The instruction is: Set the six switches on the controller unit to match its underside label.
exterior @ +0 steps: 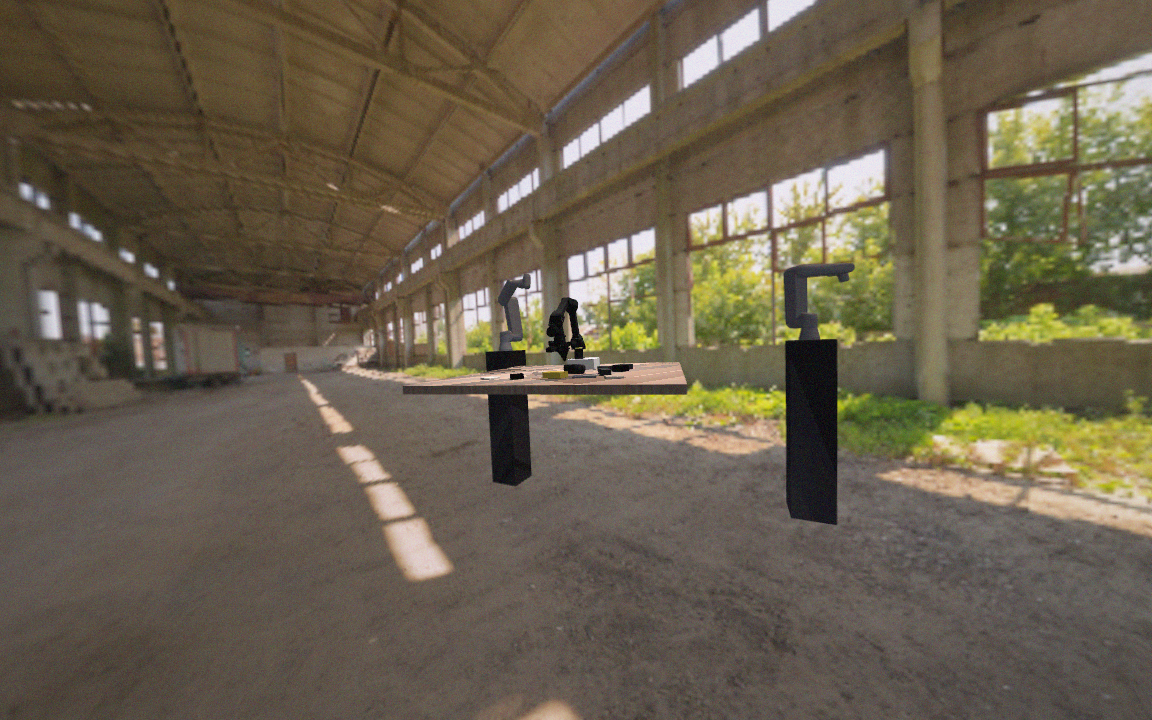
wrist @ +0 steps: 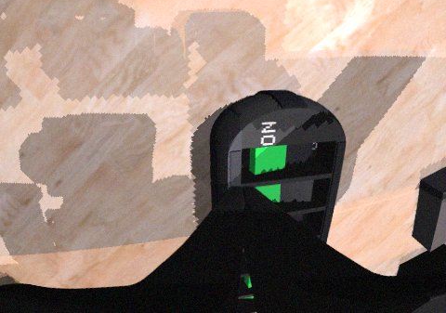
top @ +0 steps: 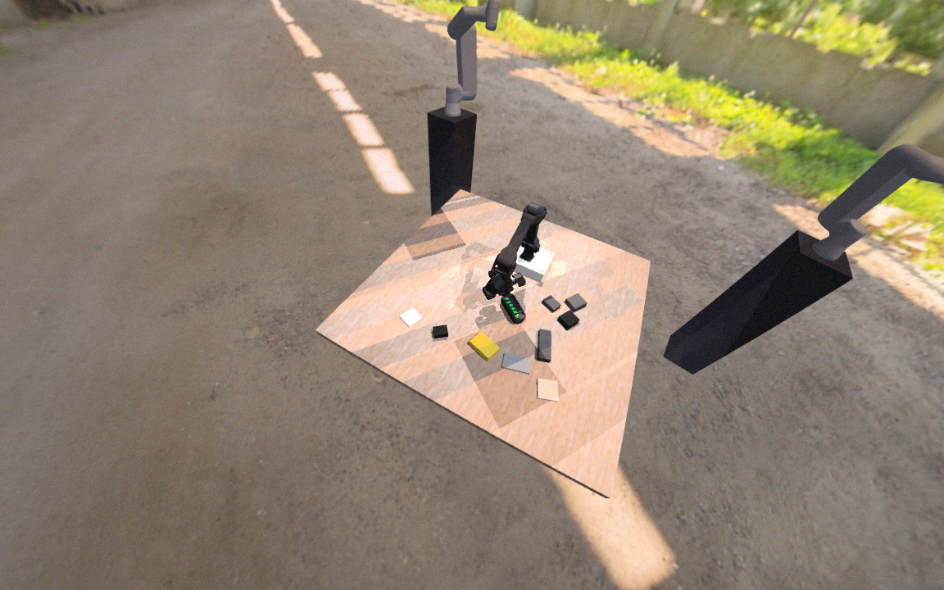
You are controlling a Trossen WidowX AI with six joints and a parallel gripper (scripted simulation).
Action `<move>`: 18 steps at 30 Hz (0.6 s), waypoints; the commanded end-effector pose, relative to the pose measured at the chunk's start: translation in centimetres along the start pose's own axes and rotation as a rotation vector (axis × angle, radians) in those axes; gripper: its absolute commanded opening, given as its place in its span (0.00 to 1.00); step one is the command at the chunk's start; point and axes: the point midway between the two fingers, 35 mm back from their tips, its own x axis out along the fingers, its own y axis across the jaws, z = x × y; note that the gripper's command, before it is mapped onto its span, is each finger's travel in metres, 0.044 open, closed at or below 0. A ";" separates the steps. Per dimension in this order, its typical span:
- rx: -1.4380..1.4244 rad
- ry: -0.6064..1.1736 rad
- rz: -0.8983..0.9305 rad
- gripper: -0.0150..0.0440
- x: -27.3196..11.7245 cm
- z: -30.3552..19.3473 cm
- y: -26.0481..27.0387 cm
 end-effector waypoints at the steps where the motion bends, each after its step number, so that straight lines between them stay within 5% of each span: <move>1: 0.002 0.011 0.077 0.25 -0.7 0.0 -1.6; 18: 0.001 0.010 0.143 0.25 0.6 0.0 -2.3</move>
